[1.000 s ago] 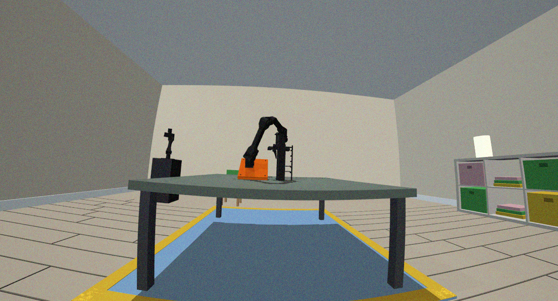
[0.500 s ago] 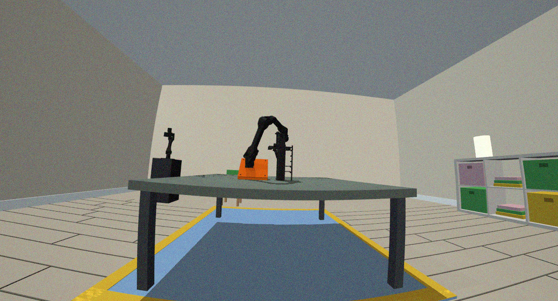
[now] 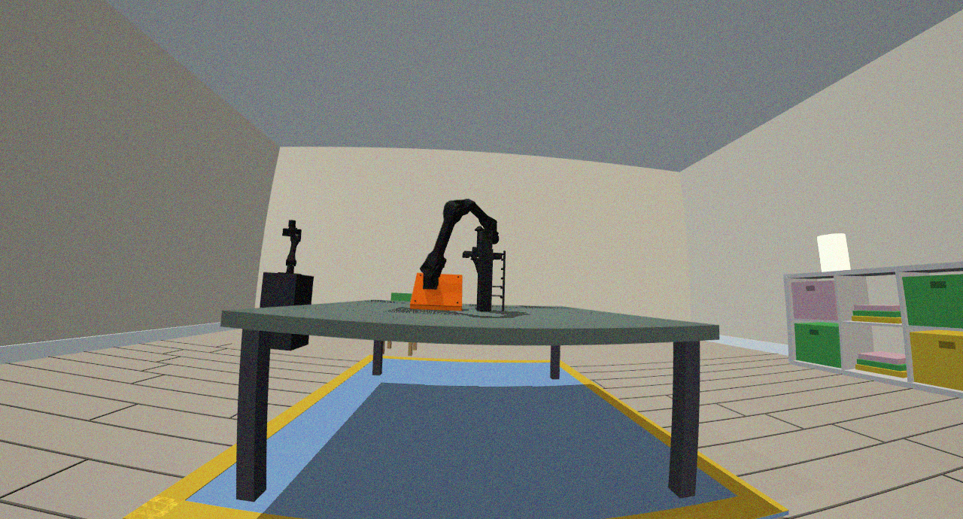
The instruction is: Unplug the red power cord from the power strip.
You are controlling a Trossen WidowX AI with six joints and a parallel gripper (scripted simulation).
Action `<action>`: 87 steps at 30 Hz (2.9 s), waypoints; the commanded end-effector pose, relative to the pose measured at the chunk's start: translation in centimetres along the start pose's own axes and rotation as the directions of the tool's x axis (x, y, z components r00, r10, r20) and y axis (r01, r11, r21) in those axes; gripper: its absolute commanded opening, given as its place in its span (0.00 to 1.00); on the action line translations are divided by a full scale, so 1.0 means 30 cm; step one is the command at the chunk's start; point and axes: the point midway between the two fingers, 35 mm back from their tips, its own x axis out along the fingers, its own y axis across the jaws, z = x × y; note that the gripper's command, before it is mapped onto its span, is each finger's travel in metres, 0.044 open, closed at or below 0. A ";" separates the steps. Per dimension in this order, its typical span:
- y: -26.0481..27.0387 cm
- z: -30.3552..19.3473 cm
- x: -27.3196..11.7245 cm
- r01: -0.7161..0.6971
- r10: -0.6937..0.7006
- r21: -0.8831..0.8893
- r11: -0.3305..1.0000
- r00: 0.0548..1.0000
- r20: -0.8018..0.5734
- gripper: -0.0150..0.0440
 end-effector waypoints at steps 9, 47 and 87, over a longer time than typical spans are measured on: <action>0.001 -0.006 0.041 0.002 -0.002 -0.007 1.000 1.000 -0.007 0.53; -0.007 0.115 0.024 0.001 -0.001 -0.004 1.000 1.000 0.001 0.25; 0.003 0.376 -0.014 0.003 -0.003 -0.007 1.000 1.000 0.001 1.00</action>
